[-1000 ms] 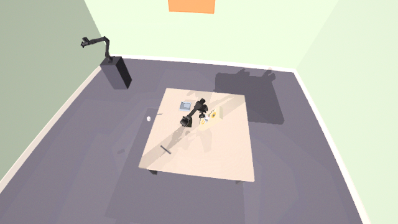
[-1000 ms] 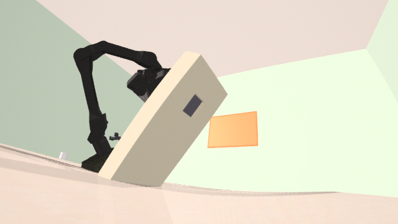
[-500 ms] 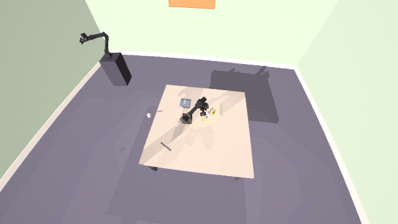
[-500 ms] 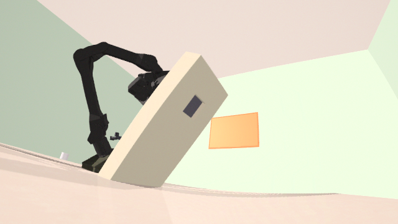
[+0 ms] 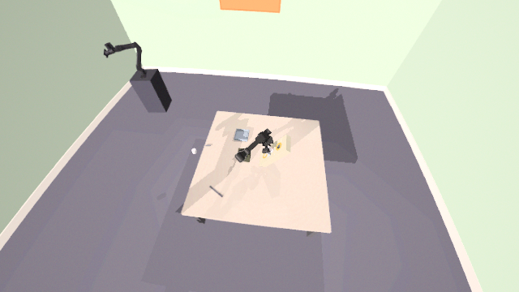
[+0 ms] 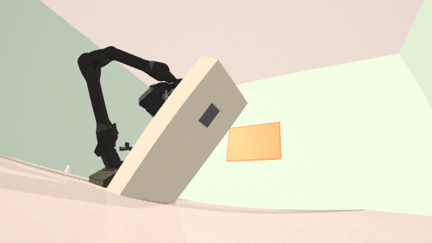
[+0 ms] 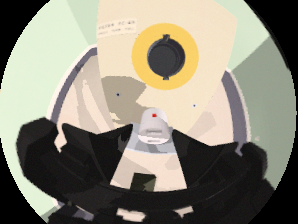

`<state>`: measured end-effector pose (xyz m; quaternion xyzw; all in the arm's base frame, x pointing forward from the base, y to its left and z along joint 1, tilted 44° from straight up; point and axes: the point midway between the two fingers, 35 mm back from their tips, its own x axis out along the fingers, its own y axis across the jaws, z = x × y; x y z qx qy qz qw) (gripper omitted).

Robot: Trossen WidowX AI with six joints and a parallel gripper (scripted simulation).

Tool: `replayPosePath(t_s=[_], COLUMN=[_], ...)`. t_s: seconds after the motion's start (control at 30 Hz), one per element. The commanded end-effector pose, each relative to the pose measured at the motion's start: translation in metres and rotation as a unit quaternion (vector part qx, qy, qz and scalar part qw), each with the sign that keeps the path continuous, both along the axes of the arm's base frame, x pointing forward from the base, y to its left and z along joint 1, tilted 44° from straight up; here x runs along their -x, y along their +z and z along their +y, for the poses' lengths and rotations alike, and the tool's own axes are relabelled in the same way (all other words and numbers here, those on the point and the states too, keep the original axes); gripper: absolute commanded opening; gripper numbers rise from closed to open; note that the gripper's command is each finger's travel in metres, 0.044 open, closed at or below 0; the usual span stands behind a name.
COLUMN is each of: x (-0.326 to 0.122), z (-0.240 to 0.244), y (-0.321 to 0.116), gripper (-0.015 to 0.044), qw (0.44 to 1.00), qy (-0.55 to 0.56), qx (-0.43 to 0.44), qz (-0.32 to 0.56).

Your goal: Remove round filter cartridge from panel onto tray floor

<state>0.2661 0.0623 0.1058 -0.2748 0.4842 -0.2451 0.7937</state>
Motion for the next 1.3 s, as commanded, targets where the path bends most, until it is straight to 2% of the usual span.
replayPosePath(t_s=[0.0,0.07,0.13,0.47,0.7,0.9,1.27], x=[0.000,0.000,-0.001,-0.001,-0.007,-0.016,0.000], z=[-0.006,-0.006,-0.003,-0.003,0.001,0.009,0.046], y=[-0.004,-0.004,-0.002,-0.002,0.003,0.013,0.046], gripper=[0.0305,0.0305,0.0252,0.0186,0.0002,0.0000,0.0000], qw=[1.000,1.000,1.000,1.000,1.000,1.000,1.000], qy=[0.001,0.001,-0.001,-0.001,0.000,0.000,0.016], qx=[0.006,0.006,0.001,0.001,0.001,0.001,0.002], qz=[0.002,0.002,0.000,0.000,0.000,0.001,0.008])
